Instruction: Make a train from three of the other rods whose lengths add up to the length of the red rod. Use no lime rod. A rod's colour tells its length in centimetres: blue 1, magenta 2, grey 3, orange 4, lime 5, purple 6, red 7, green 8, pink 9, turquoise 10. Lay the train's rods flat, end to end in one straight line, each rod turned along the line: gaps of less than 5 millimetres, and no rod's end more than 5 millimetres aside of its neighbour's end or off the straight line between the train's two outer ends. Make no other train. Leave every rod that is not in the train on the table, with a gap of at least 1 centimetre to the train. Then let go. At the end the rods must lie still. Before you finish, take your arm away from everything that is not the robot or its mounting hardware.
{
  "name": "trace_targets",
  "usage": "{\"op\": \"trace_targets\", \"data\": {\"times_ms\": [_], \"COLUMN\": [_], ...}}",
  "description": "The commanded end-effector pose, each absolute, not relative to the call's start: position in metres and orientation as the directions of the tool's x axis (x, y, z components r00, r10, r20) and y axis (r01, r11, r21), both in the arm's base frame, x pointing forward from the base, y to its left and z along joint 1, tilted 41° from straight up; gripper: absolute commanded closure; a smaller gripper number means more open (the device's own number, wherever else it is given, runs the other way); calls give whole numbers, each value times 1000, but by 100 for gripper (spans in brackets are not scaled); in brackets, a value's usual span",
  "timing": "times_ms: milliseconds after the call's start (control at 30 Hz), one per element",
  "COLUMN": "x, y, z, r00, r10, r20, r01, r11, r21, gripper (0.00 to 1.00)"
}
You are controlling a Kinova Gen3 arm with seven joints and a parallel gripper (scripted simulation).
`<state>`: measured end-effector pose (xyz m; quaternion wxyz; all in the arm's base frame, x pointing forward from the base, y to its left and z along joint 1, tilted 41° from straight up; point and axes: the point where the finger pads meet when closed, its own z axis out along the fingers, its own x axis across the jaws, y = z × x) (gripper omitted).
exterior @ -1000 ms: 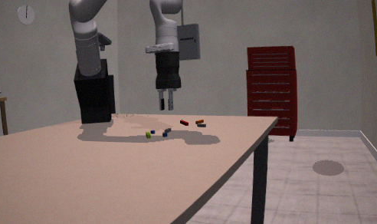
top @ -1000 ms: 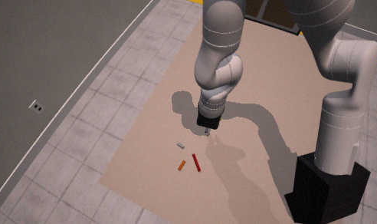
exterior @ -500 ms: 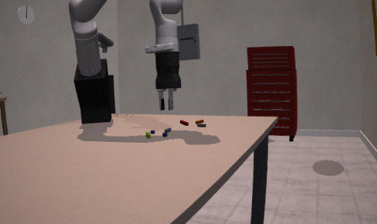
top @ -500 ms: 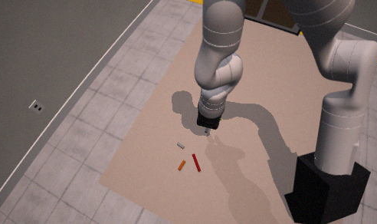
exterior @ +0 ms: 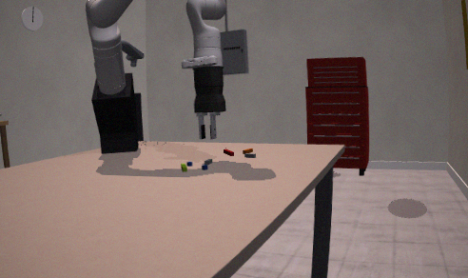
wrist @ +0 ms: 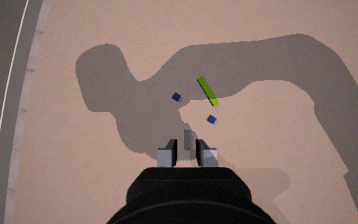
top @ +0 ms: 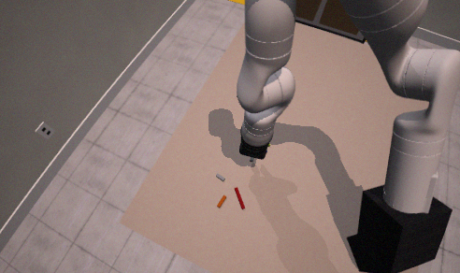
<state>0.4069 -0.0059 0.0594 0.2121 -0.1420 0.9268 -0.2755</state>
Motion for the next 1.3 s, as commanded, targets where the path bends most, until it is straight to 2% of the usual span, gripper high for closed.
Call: {"op": "trace_targets", "data": {"times_ms": [0, 1267], "x": [407, 427], "y": [-10, -29], "z": [59, 26], "r00": [-873, -873], "r10": [-372, -372], "r20": [-316, -316], "r01": [-139, -139], "r11": [810, 810], "r21": [-569, -569], "gripper": [46, 46]}}
